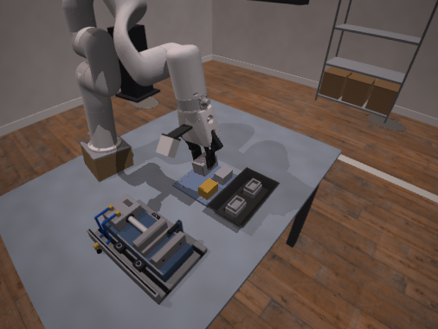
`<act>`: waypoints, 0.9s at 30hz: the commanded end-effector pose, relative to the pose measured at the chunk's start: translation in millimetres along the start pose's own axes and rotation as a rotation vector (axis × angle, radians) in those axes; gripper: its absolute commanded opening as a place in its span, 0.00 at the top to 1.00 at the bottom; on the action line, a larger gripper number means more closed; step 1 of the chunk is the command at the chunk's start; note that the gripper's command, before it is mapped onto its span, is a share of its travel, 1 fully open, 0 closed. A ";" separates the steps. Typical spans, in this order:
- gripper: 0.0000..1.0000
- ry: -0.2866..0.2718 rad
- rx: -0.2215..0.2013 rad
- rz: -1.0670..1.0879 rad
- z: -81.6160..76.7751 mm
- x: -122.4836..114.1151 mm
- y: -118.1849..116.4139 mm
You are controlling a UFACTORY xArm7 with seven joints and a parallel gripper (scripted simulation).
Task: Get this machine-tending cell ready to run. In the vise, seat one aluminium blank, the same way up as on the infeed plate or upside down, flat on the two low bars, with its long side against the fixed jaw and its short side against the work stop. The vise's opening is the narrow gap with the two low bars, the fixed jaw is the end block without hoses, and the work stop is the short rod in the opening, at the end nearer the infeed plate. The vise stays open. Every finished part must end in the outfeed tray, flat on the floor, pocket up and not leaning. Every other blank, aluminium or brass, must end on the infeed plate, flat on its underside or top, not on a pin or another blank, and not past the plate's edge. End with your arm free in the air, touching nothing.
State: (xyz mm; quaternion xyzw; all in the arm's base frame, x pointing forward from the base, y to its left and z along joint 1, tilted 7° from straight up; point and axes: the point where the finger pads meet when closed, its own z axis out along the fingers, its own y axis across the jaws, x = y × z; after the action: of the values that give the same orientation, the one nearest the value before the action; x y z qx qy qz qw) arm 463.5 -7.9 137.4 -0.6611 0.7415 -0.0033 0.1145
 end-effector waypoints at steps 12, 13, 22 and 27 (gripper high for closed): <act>1.00 -0.003 -0.074 -0.002 15.6 91.6 -27.2; 1.00 -0.003 -0.074 -0.002 15.6 91.6 -27.2; 1.00 0.013 -0.090 -0.001 23.7 135.3 -28.2; 1.00 0.031 -0.113 -0.002 33.3 178.7 -24.1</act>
State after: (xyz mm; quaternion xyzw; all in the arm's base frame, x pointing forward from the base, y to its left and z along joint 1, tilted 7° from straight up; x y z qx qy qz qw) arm 471.5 -150.2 93.0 -0.6625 0.7423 0.0047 0.1004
